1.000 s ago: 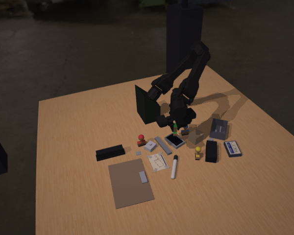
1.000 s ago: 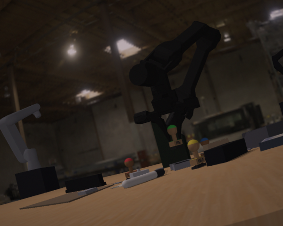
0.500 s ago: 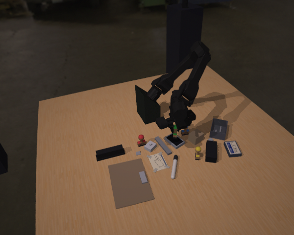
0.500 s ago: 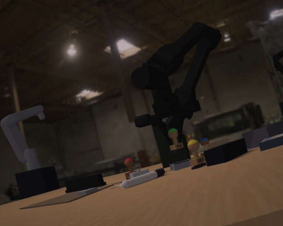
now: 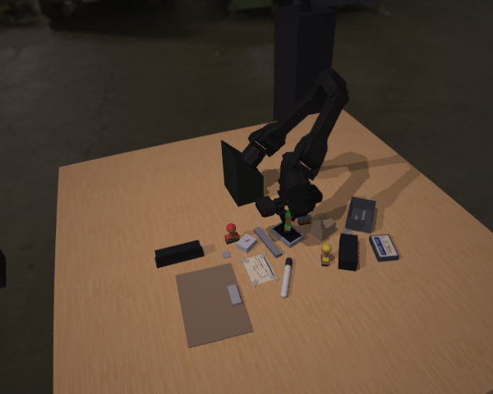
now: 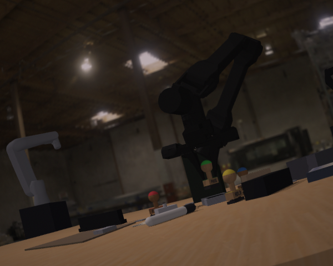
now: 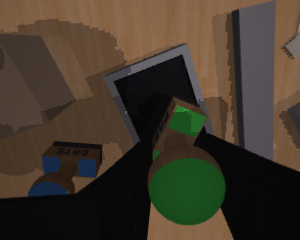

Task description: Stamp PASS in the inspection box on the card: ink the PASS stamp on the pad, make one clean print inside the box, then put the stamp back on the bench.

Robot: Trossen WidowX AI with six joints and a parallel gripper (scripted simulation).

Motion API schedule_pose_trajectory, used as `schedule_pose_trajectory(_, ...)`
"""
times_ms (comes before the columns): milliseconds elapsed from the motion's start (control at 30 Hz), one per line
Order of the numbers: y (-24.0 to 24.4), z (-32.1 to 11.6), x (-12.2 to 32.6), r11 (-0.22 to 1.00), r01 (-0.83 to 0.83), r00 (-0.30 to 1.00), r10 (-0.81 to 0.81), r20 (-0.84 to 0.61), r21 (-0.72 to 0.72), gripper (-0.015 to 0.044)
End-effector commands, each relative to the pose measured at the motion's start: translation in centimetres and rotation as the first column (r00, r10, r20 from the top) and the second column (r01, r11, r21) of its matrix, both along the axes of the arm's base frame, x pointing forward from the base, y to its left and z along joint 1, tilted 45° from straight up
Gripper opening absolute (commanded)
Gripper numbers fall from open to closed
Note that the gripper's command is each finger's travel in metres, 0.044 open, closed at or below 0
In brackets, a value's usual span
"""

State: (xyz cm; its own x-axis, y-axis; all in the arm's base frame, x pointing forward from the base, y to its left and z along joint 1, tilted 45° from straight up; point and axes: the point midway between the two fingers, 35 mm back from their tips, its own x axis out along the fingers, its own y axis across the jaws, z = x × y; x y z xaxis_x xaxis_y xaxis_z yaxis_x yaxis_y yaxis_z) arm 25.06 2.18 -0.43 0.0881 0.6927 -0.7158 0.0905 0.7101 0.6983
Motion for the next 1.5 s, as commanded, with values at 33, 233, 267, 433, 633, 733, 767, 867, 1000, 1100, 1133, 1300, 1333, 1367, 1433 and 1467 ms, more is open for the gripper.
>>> schedule_pose_trajectory(33,0.4,-0.3,-0.1,1.000,0.002,1.000,-0.002,-0.006,0.005,0.0000)
schedule_pose_trajectory(233,0.6,-0.5,-0.1,1.000,0.002,1.000,-0.002,-0.006,0.006,0.0000)
schedule_pose_trajectory(267,0.7,-0.6,-0.1,1.000,0.002,1.000,-0.002,-0.005,0.006,0.0000)
schedule_pose_trajectory(433,0.9,-0.8,-0.1,1.000,0.001,1.000,-0.001,-0.005,0.007,0.0000)
schedule_pose_trajectory(633,1.2,-1.1,-0.1,1.000,0.001,1.000,-0.001,-0.005,0.007,0.0000)
schedule_pose_trajectory(733,1.4,-1.2,-0.1,1.000,0.000,1.000,0.000,-0.005,0.008,0.0000)
schedule_pose_trajectory(767,1.4,-1.2,-0.1,1.000,0.000,1.000,0.000,-0.004,0.008,0.0000)
schedule_pose_trajectory(867,1.5,-1.3,-0.1,1.000,0.000,1.000,0.000,-0.004,0.008,0.0000)
schedule_pose_trajectory(1000,1.5,-1.3,-0.1,1.000,0.000,1.000,0.000,-0.004,0.008,0.0000)
schedule_pose_trajectory(1100,1.6,-1.3,-0.1,1.000,-0.004,1.000,0.004,-0.001,0.008,0.0000)
schedule_pose_trajectory(1133,1.6,-1.4,-0.1,1.000,-0.004,1.000,0.004,0.000,0.008,0.0000)
schedule_pose_trajectory(1300,1.6,-1.4,-0.1,1.000,-0.004,1.000,0.004,0.000,0.008,0.0000)
schedule_pose_trajectory(1333,1.6,-1.4,-0.1,1.000,-0.004,1.000,0.004,0.000,0.008,0.0000)
schedule_pose_trajectory(1367,1.7,-1.4,-0.1,1.000,-0.004,1.000,0.004,0.000,0.008,0.0000)
schedule_pose_trajectory(1433,1.7,-1.5,-0.1,1.000,-0.004,1.000,0.004,0.000,0.008,0.0000)
schedule_pose_trajectory(1467,1.7,-1.5,-0.1,1.000,-0.004,1.000,0.004,0.000,0.008,0.0000)
